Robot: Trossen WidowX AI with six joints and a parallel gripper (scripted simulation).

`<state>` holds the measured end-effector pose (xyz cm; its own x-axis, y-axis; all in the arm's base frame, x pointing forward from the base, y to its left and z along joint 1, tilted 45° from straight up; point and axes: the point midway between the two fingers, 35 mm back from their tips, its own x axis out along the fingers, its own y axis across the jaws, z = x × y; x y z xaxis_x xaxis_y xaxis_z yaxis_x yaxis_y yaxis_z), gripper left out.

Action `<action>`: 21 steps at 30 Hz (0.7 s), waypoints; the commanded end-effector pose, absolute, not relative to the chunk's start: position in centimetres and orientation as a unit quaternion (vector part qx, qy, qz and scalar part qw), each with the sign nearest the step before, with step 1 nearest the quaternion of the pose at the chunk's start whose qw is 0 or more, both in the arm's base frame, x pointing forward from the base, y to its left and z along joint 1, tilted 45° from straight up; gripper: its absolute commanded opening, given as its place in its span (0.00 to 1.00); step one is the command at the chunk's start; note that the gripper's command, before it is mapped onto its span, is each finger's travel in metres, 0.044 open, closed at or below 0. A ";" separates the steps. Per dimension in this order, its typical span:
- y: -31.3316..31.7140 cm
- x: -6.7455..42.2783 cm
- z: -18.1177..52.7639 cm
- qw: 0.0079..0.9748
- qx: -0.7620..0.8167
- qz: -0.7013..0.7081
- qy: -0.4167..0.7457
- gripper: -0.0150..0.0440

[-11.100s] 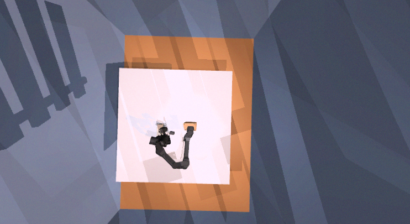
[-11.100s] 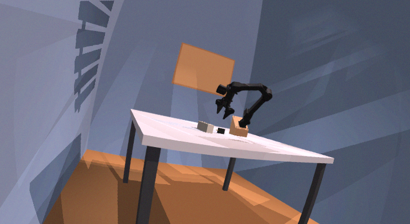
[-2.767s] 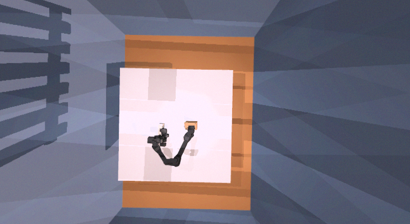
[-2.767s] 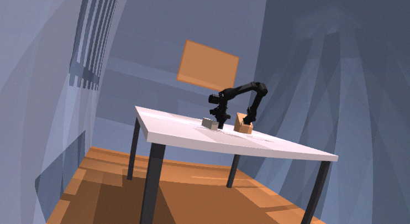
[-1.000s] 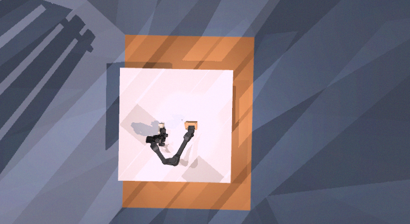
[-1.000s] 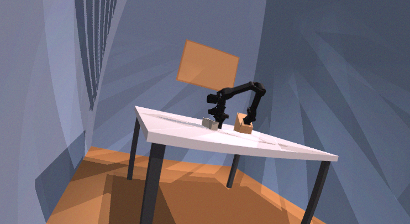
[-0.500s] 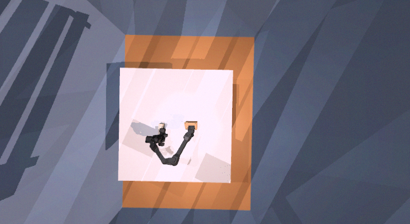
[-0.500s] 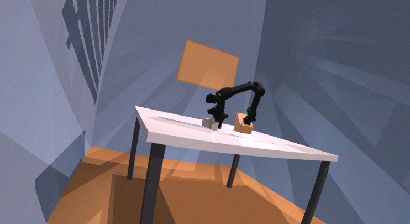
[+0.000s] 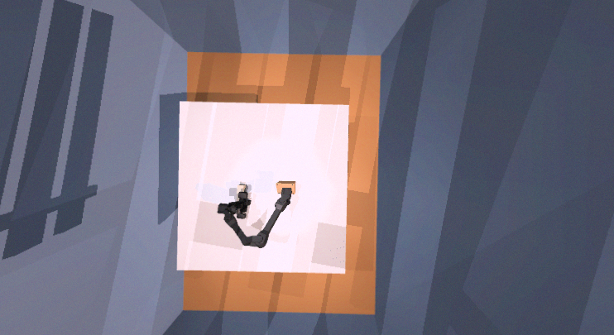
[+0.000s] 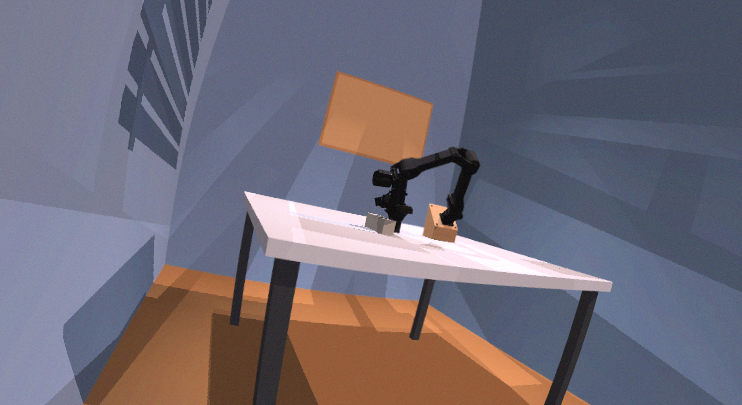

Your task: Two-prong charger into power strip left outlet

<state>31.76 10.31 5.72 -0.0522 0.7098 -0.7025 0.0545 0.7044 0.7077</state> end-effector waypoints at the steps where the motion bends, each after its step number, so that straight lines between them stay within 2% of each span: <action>1: 10.3 32.5 5.7 0.637 0.279 0.264 0.668 0.25; 21: 10.3 32.2 5.7 0.637 0.279 0.264 0.669 0.25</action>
